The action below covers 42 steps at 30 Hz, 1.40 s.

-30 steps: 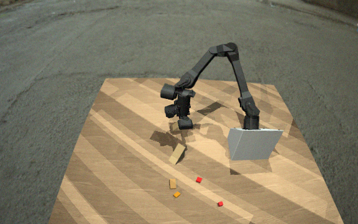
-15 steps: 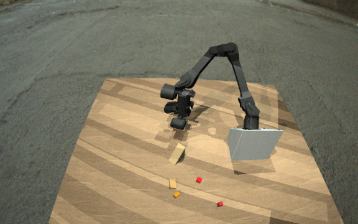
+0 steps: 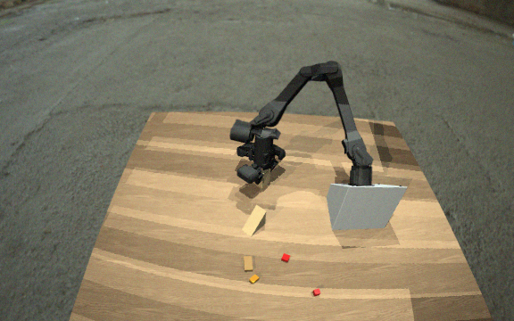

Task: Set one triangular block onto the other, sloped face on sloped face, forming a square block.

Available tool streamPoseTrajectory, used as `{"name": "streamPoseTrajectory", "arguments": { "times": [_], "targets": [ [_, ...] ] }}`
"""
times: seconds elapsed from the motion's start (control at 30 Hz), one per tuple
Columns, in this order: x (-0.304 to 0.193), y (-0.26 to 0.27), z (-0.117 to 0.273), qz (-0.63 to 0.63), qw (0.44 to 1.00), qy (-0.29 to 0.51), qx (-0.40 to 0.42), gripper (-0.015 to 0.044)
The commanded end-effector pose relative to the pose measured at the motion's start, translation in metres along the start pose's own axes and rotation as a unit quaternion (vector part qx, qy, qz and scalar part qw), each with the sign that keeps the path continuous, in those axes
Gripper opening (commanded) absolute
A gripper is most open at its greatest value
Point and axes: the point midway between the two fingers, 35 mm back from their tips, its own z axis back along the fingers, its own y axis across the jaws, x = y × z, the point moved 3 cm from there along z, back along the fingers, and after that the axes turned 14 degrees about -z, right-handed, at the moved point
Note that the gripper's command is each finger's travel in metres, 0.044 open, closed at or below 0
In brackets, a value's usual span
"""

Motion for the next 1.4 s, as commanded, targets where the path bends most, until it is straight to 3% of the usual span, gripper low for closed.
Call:
{"name": "streamPoseTrajectory", "arguments": {
  "times": [0.0, 0.6, 1.37],
  "targets": [
    [-0.0008, -0.0001, -0.0011, -0.053, 0.999, 0.000, -0.004, 0.0000],
    [-0.0006, 0.0002, -0.0011, -0.271, 0.962, 0.000, -0.004, 0.0000],
    [-0.0003, 0.0003, -0.0011, -0.537, 0.844, -0.001, -0.004, 0.0000]
  ]
}}
